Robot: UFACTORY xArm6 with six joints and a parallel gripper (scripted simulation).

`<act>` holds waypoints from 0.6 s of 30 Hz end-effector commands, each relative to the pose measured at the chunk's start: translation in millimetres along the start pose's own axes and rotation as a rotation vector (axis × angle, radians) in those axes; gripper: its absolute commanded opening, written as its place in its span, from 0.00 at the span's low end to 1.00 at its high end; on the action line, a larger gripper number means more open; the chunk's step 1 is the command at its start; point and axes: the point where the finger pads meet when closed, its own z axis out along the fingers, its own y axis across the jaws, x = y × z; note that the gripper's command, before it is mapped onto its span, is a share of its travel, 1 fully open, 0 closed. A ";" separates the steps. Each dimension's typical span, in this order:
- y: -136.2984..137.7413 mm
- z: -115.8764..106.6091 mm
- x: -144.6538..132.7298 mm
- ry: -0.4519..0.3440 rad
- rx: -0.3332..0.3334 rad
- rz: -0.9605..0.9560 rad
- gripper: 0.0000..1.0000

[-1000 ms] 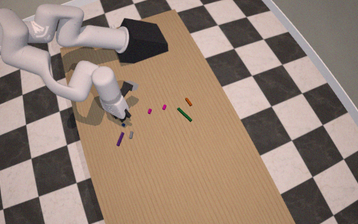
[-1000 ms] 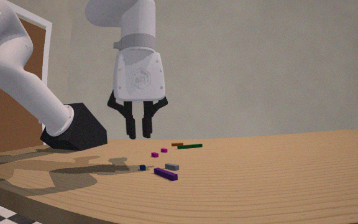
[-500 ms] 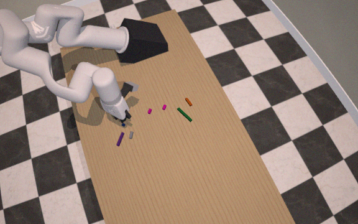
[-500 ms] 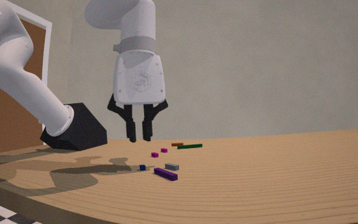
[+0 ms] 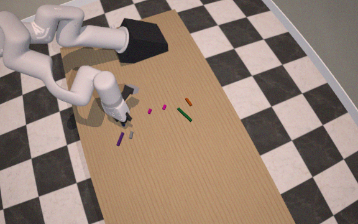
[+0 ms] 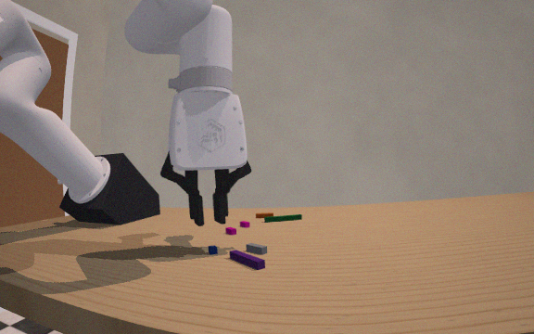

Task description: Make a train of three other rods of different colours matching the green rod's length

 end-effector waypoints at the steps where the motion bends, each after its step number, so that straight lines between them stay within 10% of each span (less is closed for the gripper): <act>1: 0.9 6.1 -1.0 -0.001 -0.003 0.001 0.24; 18: 0.9 23.4 -1.8 -0.001 -0.003 0.001 0.24</act>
